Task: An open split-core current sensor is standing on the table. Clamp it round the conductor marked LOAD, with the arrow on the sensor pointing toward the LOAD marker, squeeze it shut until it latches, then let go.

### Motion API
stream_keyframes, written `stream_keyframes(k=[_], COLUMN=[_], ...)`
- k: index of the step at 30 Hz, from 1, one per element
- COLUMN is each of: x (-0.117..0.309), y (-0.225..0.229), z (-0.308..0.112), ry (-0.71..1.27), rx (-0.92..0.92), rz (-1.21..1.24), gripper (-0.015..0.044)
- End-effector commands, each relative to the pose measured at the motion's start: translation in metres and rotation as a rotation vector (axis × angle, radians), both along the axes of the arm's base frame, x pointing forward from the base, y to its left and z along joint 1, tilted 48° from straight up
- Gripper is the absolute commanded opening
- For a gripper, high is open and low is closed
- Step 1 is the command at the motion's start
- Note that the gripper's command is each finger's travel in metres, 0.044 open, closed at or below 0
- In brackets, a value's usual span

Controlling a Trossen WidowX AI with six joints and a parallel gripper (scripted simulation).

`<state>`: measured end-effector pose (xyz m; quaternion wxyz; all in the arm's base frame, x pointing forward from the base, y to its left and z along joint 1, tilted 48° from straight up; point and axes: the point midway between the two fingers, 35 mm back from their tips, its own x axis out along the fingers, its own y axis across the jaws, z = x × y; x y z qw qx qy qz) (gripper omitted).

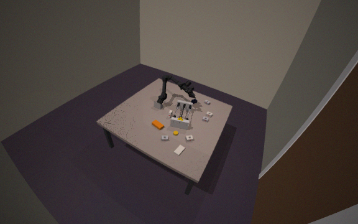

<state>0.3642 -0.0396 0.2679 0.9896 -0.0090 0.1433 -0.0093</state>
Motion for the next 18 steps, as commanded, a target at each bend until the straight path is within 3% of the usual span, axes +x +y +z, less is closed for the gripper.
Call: stream_keyframes(k=[1,9,18], x=[0.020,0.027,-0.008], y=[-0.033,-0.106,-0.177], z=[-0.040,-0.128,-0.216], ry=[0.206,0.588,0.853], rx=[0.040,0.271,0.717], rz=[-0.008,-0.018,-0.028], gripper=[0.0440,0.0440,0.0440])
